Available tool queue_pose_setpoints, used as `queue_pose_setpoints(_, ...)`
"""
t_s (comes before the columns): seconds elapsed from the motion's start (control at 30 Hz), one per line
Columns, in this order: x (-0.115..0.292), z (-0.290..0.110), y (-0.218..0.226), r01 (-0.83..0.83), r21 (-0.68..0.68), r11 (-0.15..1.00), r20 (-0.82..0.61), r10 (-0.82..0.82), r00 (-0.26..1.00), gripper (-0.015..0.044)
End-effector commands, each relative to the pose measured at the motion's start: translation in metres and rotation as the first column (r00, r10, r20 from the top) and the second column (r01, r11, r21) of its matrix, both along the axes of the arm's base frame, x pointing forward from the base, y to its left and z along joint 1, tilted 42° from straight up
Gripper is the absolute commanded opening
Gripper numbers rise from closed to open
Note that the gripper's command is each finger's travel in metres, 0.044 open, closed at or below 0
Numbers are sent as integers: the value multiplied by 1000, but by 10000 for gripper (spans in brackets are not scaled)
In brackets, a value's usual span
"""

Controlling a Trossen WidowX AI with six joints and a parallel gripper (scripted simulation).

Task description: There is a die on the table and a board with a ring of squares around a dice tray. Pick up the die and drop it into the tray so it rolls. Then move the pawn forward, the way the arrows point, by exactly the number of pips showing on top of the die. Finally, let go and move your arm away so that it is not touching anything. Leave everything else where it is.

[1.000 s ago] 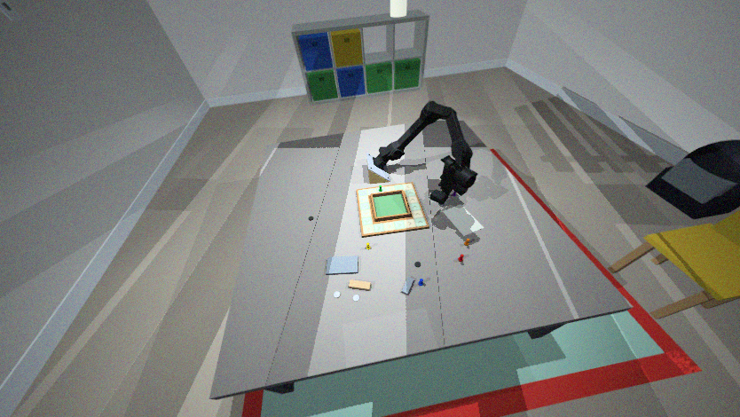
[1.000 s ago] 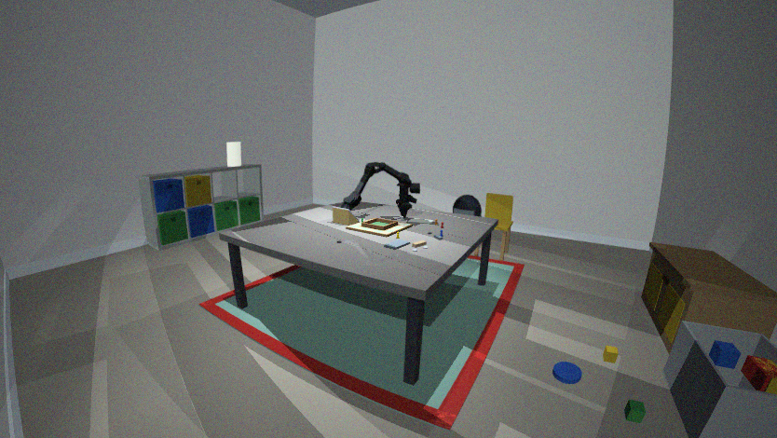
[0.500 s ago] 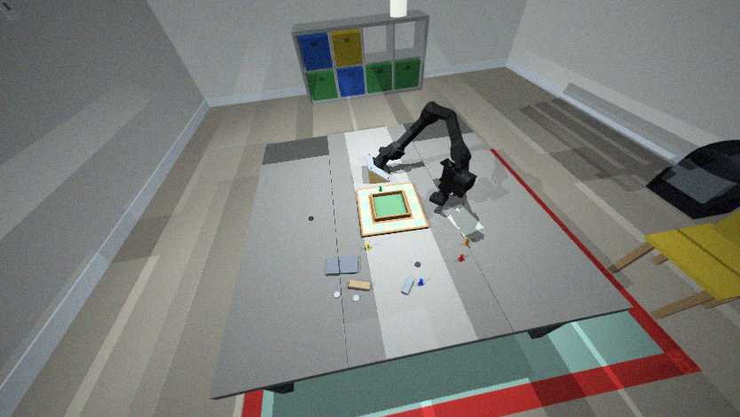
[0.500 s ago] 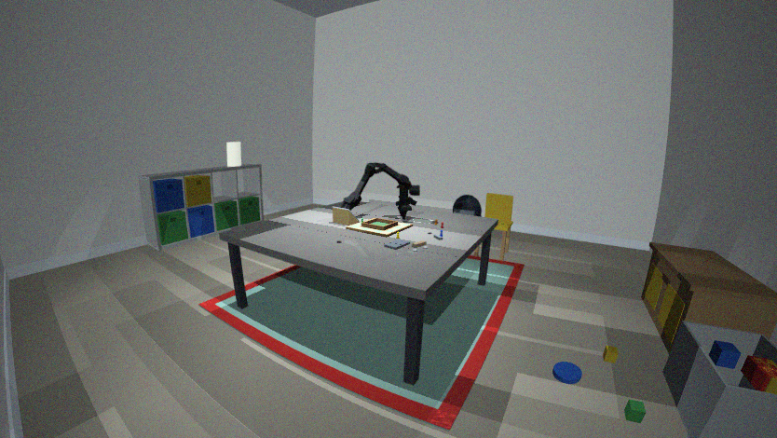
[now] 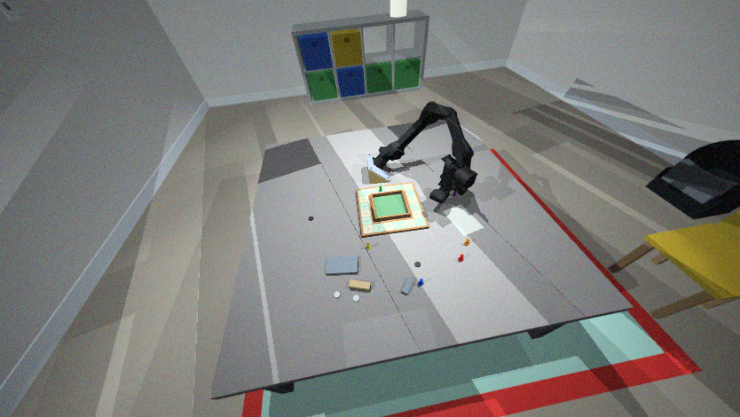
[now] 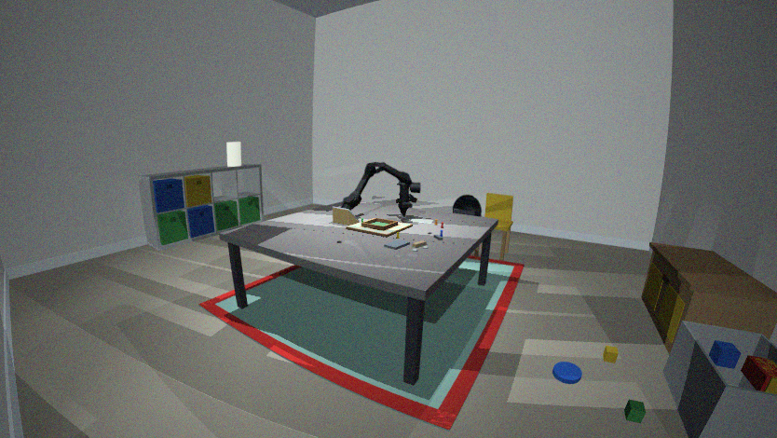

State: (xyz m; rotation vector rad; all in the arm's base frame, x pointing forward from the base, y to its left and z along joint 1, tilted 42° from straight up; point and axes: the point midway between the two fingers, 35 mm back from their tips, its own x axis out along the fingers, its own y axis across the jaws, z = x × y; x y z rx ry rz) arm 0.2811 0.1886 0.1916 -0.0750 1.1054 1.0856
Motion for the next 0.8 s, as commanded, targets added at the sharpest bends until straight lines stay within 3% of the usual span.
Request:
queue_pose_setpoints(0.0,3,12,-11,-6,-2,1000,10,6,1000,0)
queue_pose_setpoints(0.57,-1,73,-65,5,7,1000,-5,-5,1000,0)
queue_pose_setpoints(0.77,2,68,-73,71,2,997,-63,-71,995,0)
